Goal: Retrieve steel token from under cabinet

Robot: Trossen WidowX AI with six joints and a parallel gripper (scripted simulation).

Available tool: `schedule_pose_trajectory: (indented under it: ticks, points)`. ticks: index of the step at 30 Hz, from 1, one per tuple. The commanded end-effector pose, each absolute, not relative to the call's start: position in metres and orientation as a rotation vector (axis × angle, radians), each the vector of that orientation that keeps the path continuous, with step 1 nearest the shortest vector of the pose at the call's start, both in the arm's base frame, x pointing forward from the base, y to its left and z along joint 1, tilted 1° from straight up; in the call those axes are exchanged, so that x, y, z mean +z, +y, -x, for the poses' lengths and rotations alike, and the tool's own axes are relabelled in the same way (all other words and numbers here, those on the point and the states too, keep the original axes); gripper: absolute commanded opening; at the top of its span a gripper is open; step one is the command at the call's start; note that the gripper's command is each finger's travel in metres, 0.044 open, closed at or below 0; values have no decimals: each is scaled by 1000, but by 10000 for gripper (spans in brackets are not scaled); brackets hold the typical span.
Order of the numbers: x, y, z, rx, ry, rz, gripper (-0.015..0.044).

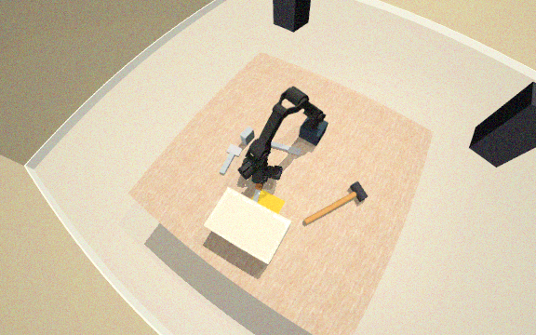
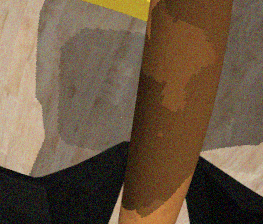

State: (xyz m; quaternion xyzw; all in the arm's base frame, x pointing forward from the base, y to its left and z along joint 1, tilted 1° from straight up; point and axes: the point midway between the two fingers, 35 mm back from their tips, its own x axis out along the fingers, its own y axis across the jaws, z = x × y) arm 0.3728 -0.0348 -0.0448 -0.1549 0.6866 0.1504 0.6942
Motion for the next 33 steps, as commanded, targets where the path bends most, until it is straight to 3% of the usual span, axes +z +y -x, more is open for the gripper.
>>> schedule_pose_trajectory:
  ticks: [1,33]
  points:
    - [-46,-38,-366,338,1538,347,0]
    - [-47,-55,-333,337,1540,347,0]
